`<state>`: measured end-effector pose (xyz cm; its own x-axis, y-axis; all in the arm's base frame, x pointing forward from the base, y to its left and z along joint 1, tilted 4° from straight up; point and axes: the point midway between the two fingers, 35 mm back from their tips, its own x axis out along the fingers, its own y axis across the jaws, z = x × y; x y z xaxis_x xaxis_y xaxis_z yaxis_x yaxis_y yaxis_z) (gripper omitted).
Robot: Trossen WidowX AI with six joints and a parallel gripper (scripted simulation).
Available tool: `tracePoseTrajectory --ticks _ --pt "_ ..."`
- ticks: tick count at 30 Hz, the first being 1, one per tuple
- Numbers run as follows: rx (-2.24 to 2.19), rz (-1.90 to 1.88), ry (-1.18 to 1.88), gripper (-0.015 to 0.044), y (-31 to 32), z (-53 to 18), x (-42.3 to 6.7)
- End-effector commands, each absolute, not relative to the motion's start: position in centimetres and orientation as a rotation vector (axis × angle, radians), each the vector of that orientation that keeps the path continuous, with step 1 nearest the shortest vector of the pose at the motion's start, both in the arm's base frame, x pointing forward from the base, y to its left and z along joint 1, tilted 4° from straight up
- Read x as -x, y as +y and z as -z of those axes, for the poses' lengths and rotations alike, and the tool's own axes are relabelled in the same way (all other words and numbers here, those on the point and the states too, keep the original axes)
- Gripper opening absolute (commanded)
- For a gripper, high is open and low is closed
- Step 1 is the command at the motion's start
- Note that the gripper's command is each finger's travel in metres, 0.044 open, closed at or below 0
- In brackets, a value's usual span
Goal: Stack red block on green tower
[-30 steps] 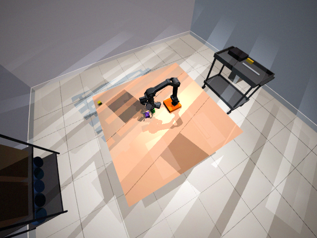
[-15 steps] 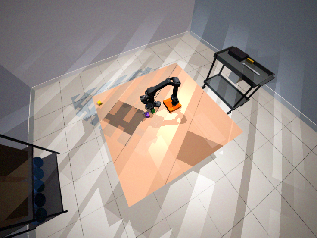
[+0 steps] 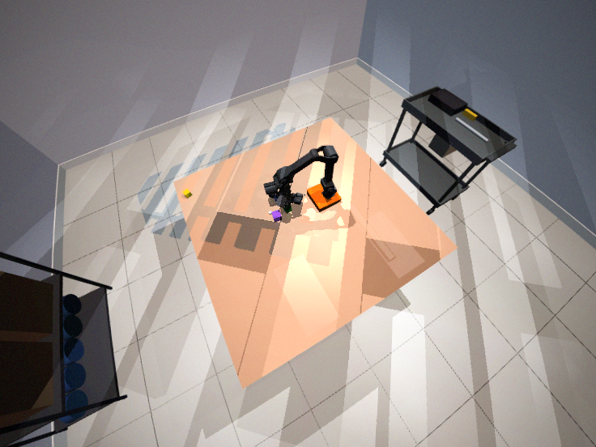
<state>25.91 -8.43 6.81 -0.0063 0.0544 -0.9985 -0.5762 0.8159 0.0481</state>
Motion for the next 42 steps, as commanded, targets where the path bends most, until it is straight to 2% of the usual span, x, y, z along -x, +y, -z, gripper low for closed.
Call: tracePoseTrajectory --ticks 1,21,37,38,42 --pt "0.440 -0.520 1.509 0.0000 -8.49 -6.72 -25.88" --pt "0.440 -0.520 1.509 0.0000 -8.52 -7.04 -25.92" --pt "0.437 -0.524 1.507 0.0420 -8.42 -6.74 -25.88" --pt "0.437 -0.524 1.507 0.0440 -8.42 -6.74 -25.88" --pt "0.437 -0.524 1.507 0.0440 -8.42 -6.74 -25.88"
